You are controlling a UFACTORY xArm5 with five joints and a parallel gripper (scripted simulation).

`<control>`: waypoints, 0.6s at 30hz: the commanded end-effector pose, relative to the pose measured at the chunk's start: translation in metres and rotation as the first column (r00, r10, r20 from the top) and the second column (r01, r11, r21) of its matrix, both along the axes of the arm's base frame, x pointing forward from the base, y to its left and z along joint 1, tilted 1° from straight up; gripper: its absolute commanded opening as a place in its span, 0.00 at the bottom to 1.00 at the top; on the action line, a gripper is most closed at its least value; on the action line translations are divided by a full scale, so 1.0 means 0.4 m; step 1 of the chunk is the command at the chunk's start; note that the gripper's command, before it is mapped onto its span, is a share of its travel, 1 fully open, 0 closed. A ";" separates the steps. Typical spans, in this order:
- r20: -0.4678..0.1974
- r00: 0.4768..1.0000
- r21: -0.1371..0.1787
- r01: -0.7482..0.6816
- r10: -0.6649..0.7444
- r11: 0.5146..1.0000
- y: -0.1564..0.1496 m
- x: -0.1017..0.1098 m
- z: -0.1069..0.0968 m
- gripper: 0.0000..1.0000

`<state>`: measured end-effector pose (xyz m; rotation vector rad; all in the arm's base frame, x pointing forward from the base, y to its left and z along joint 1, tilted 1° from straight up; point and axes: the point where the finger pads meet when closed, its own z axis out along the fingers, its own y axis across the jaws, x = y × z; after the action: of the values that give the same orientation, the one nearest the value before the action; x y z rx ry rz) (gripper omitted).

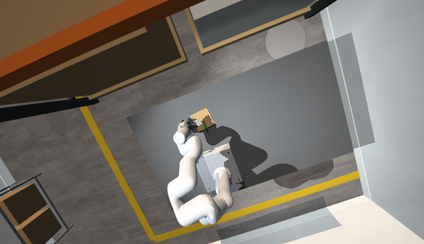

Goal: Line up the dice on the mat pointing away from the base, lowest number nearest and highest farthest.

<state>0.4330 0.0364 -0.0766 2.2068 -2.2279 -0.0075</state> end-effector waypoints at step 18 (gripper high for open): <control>0.003 1.000 0.000 0.000 0.000 1.000 -0.002 0.004 0.103 0.11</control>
<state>0.4328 0.0358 -0.0581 2.2060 -2.2272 -0.0090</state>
